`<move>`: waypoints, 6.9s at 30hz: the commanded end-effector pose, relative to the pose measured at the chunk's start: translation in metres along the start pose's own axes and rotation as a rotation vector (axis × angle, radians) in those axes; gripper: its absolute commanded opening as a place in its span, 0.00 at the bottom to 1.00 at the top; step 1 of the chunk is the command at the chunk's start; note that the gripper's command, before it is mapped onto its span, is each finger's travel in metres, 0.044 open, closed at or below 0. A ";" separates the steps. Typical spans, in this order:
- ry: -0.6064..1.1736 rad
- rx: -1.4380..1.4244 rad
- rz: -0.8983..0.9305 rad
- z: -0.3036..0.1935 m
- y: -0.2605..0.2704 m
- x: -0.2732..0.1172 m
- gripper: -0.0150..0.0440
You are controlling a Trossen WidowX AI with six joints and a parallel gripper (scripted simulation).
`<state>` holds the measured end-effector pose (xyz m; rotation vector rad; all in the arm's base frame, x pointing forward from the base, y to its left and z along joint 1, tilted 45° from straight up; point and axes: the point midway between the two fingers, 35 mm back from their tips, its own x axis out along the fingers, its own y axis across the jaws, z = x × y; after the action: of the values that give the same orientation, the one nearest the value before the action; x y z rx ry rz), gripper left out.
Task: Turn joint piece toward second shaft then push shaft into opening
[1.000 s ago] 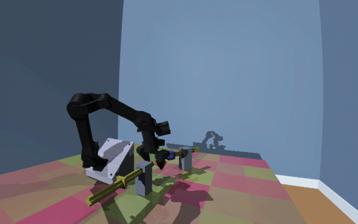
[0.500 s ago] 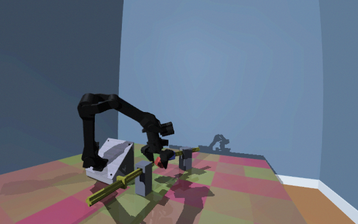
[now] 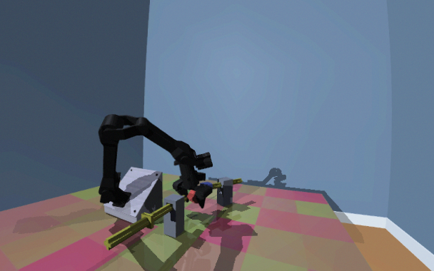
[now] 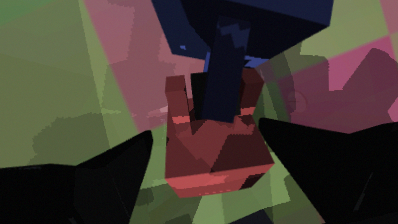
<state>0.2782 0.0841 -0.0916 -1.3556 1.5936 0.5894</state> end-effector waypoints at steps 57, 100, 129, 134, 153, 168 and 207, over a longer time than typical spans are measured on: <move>0.012 -0.008 0.005 -0.002 0.002 0.010 0.56; 0.012 -0.008 0.005 -0.002 0.002 0.010 0.56; 0.017 -0.006 0.007 -0.002 0.002 0.008 0.25; 0.080 -0.028 0.012 -0.003 0.001 0.006 0.25; 0.386 -0.141 0.013 -0.008 -0.004 -0.010 0.25; 0.469 -0.156 0.031 -0.009 -0.005 -0.017 0.25; 0.476 -0.149 0.039 -0.010 -0.005 -0.019 0.81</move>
<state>0.2788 0.0839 -0.0696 -1.6677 1.9892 0.4349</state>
